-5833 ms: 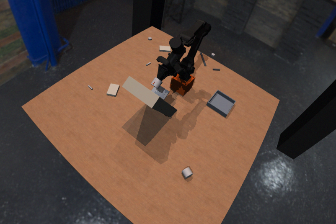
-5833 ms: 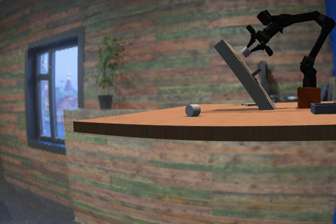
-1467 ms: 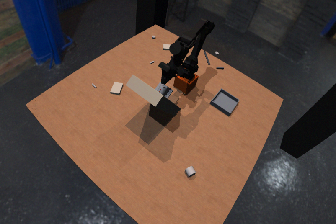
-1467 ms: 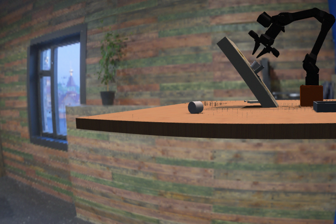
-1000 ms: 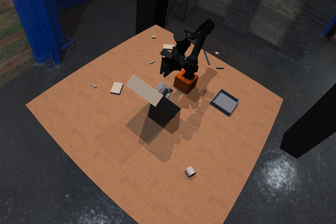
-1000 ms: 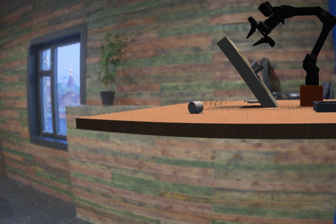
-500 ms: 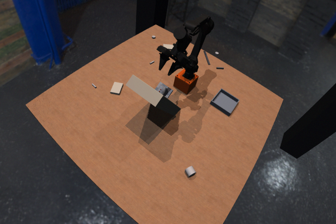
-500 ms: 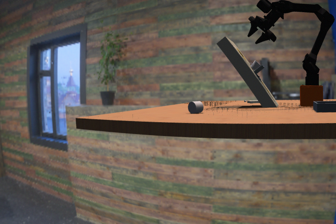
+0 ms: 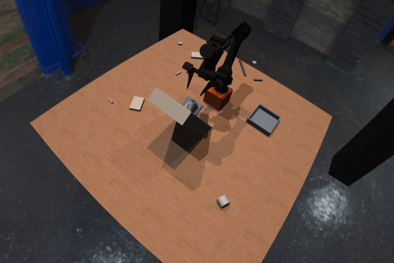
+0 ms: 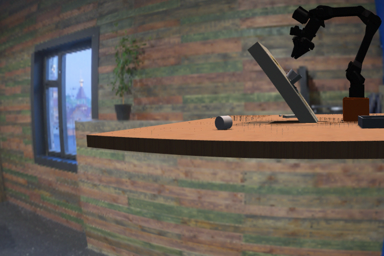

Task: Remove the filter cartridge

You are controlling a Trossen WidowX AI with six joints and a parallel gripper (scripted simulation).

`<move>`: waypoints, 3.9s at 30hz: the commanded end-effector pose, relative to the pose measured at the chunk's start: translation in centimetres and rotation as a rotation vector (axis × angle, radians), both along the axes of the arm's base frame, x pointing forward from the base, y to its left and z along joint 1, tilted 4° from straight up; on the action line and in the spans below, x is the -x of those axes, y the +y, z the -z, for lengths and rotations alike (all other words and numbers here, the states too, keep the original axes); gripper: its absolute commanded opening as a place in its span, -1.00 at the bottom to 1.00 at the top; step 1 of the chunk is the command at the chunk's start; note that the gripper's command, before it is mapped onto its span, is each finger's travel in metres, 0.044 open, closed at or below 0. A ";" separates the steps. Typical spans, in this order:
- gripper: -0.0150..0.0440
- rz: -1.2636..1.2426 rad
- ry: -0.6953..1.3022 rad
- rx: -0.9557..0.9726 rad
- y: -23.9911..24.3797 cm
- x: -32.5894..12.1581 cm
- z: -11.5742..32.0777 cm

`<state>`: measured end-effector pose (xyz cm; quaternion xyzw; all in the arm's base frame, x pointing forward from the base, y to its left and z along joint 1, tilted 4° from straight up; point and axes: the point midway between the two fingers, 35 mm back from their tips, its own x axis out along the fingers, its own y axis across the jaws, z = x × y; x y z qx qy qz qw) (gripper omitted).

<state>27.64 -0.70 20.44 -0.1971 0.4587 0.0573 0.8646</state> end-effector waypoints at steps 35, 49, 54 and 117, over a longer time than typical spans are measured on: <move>0.54 0.367 0.084 -0.236 -0.3 -0.5 6.9; 0.18 0.371 0.083 -0.235 -0.4 -0.6 7.2; 0.00 0.371 0.083 -0.235 -0.4 -0.6 7.2; -0.49 0.297 0.117 -0.236 9.2 1.3 -0.9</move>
